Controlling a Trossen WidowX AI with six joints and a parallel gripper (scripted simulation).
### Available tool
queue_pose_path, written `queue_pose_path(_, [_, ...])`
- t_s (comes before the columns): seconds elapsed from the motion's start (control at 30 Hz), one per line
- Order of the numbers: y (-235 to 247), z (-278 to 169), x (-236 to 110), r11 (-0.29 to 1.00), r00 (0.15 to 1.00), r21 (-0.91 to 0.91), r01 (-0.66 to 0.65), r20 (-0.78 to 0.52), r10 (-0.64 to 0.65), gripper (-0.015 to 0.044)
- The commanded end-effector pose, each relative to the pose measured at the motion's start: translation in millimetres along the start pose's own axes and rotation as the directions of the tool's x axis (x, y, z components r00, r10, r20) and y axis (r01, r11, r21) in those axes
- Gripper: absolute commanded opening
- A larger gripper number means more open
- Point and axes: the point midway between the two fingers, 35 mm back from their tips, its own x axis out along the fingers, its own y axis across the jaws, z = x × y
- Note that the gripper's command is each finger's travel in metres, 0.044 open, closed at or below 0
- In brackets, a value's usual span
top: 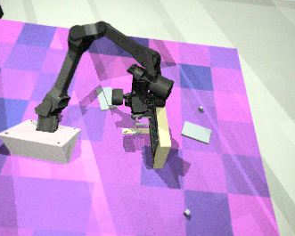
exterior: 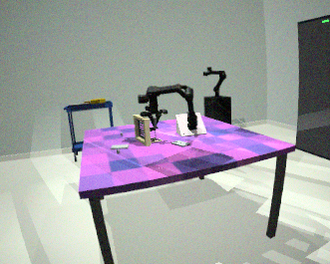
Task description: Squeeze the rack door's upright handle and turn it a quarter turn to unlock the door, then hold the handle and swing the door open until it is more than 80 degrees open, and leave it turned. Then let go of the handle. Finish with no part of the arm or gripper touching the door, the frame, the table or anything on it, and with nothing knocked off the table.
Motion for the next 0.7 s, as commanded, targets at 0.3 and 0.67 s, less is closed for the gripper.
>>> queue_pose_path(0.3, [-14, 8, 0, 0.975, 1.000, -0.222, 0.003, 0.004, -0.002, 0.0022])
queue_pose_path(0.67, [-28, 18, -1, 0.918, 1.000, -0.397, 0.004, 0.005, -0.003, 0.0022])
